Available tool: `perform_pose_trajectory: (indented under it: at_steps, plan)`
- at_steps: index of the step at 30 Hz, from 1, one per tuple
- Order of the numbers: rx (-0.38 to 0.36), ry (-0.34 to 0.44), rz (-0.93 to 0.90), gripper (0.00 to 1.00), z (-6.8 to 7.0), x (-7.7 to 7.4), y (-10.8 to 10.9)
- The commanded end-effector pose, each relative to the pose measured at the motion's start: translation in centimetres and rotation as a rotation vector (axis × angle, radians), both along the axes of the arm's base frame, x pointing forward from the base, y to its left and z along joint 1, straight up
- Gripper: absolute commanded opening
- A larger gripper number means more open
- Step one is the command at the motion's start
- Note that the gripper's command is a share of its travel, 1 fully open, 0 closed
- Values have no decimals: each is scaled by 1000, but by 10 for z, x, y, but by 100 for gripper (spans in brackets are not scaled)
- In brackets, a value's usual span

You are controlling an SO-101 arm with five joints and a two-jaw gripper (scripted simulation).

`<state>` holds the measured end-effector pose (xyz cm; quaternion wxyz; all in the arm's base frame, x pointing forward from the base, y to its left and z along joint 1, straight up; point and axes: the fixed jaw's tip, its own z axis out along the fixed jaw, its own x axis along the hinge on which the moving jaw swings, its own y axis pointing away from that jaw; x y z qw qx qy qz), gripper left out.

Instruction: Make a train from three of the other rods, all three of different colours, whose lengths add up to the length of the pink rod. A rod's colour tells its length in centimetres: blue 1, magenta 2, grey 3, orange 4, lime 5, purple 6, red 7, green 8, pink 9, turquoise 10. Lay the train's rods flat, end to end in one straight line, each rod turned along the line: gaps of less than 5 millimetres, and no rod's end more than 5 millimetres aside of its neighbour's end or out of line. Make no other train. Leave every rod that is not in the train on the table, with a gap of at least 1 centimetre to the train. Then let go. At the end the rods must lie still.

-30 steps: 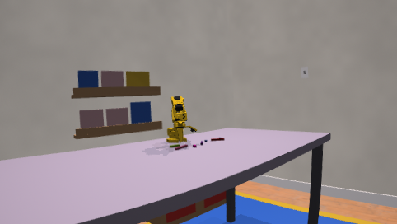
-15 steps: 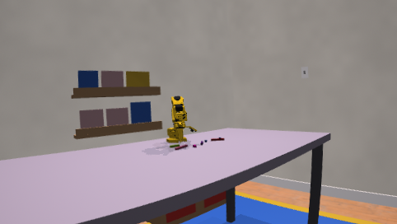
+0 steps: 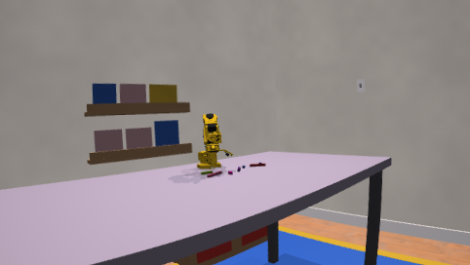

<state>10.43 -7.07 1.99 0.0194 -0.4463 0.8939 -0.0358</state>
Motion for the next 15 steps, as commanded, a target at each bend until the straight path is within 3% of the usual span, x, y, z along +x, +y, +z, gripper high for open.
perform_pose_trajectory:
  at_steps: [1, 12, 13, 15]
  plan:
    - [-33, -50, 8, 100, 9, 8, -6]
    - [-54, -78, 20, 100, 17, 13, -9]
    - [-5, -9, 10, 100, 5, 2, -1]
    - [-10, -16, 7, 100, 6, 3, -2]
